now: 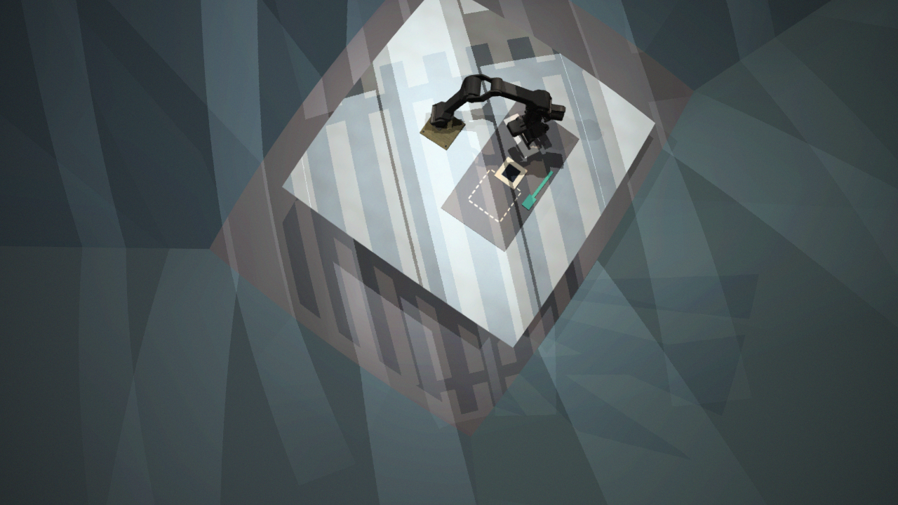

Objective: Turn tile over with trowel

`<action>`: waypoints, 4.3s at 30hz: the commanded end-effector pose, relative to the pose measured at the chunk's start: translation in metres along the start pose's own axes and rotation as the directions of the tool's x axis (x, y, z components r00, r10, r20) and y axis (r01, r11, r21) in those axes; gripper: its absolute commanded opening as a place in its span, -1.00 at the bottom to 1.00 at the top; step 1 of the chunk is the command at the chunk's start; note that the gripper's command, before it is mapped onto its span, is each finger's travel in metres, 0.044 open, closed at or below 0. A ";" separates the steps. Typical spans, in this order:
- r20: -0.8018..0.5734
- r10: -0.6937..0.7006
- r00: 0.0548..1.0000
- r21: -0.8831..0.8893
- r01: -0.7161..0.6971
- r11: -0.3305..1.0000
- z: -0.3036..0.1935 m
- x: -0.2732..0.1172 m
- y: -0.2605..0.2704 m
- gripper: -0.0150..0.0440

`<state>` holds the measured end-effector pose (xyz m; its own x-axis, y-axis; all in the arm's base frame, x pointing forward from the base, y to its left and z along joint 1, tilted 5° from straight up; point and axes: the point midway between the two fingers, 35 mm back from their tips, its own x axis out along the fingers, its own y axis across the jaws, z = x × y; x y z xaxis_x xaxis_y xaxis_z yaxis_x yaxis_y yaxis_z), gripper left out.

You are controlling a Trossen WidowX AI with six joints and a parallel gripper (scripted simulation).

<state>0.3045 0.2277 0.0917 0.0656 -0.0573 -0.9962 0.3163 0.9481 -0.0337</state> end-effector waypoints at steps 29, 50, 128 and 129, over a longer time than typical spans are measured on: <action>-0.005 -0.001 1.000 0.790 0.004 0.613 -0.001 0.001 0.000 -0.05; -0.005 -0.001 1.000 0.790 0.004 0.613 -0.001 0.001 0.000 0.42; -0.005 -0.001 1.000 0.766 0.004 0.643 0.001 0.001 -0.001 -0.05; -0.005 -0.001 1.000 0.766 0.004 0.643 0.001 0.001 -0.001 -0.05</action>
<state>0.3053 0.2261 0.0914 0.0624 -0.0573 -0.9964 0.9295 0.3670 0.0372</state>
